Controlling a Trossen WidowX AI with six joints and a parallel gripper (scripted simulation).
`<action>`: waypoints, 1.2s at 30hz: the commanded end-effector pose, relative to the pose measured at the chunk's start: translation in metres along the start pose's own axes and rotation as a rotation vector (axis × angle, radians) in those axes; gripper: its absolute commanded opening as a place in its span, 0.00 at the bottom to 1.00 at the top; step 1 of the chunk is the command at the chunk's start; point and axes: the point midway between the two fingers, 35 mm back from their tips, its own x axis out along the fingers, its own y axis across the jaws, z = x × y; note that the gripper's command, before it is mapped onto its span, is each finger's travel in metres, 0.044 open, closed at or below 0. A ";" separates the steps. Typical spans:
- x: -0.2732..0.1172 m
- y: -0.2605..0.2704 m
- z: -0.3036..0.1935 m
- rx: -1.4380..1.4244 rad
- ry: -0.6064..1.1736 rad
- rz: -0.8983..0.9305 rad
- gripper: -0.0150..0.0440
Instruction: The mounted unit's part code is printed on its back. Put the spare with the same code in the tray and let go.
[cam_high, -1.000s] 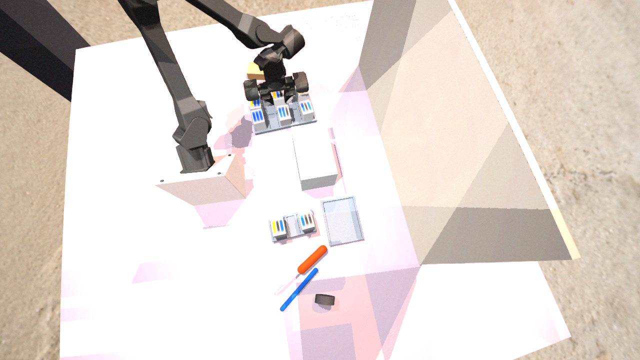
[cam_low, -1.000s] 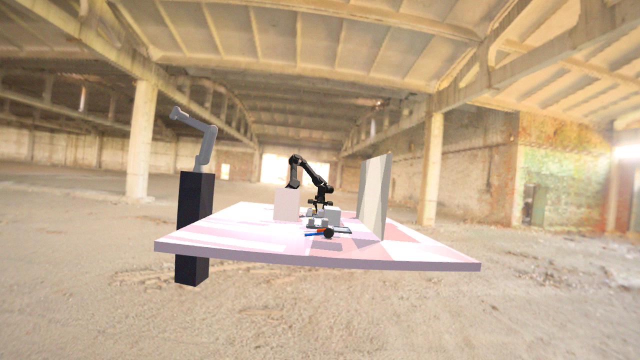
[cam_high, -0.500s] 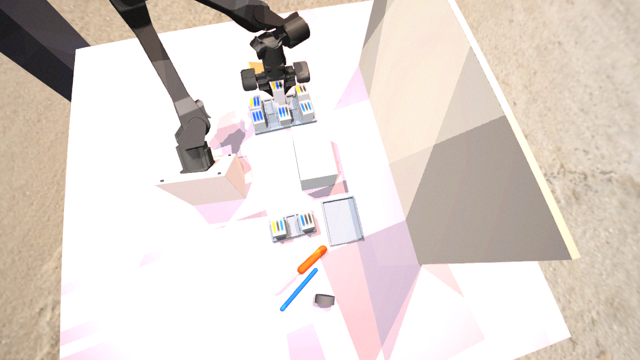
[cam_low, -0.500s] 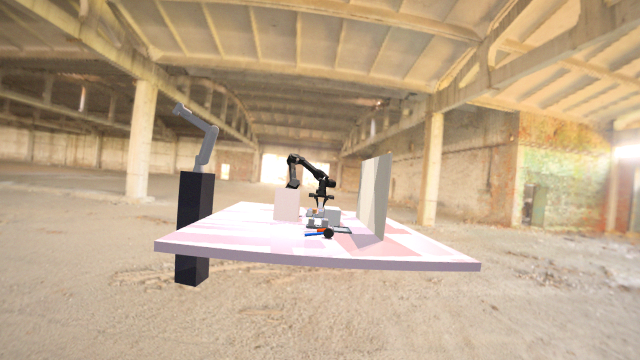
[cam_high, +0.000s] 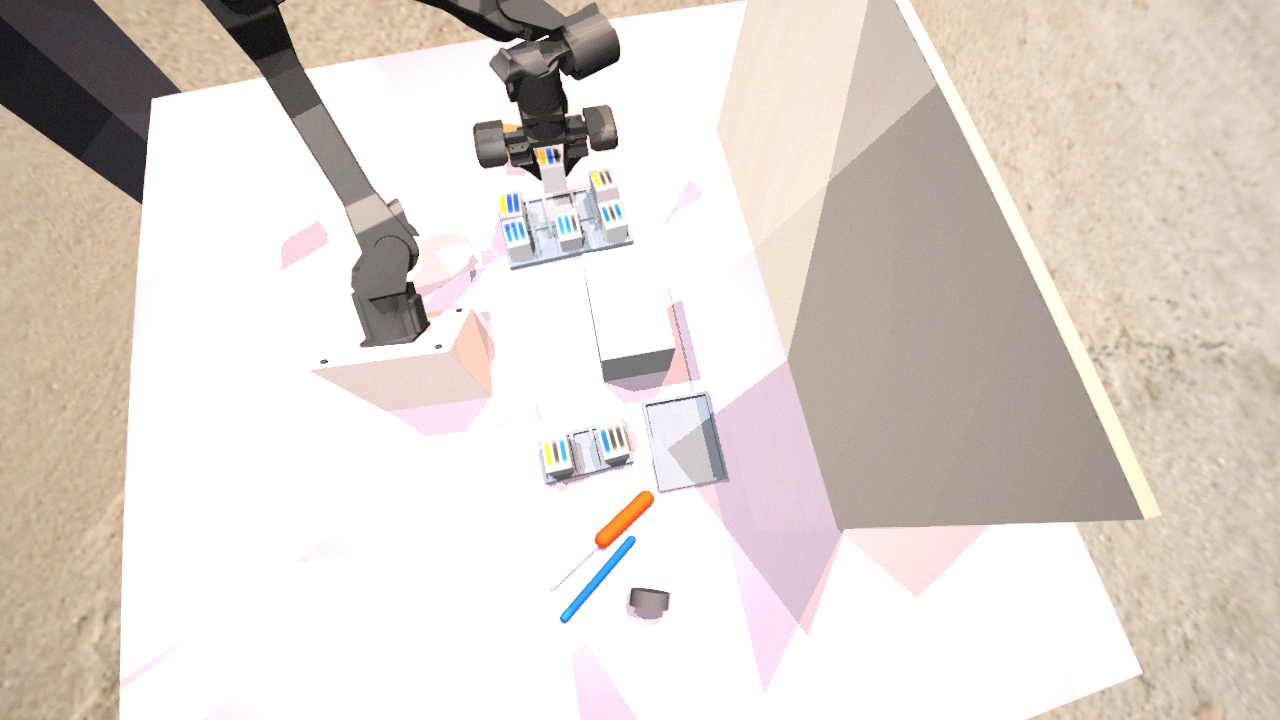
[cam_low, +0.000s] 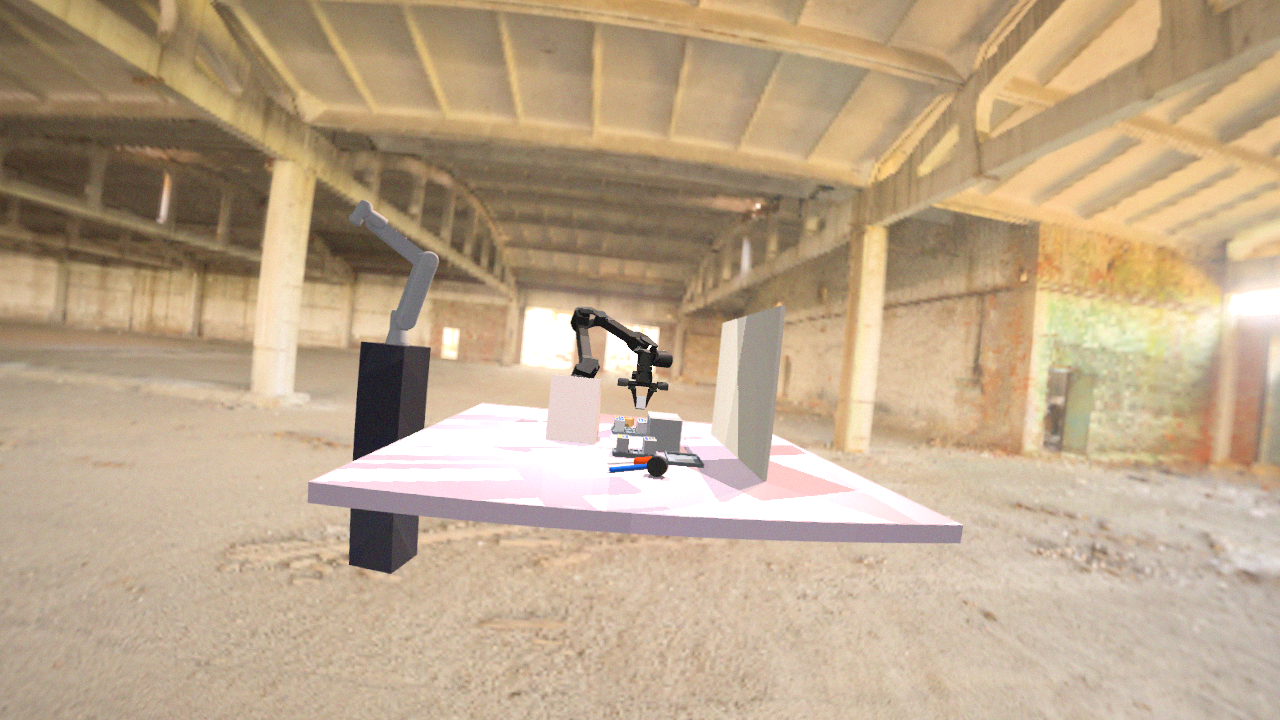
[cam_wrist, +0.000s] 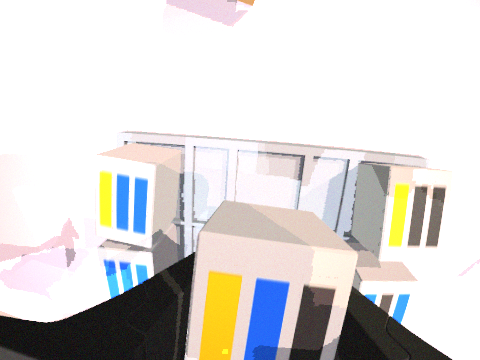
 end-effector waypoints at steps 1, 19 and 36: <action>-0.010 -0.002 -0.002 0.000 0.003 -0.002 0.25; -0.074 -0.001 -0.007 -0.003 -0.005 -0.003 0.25; -0.082 -0.061 -0.066 0.023 0.055 -0.030 0.25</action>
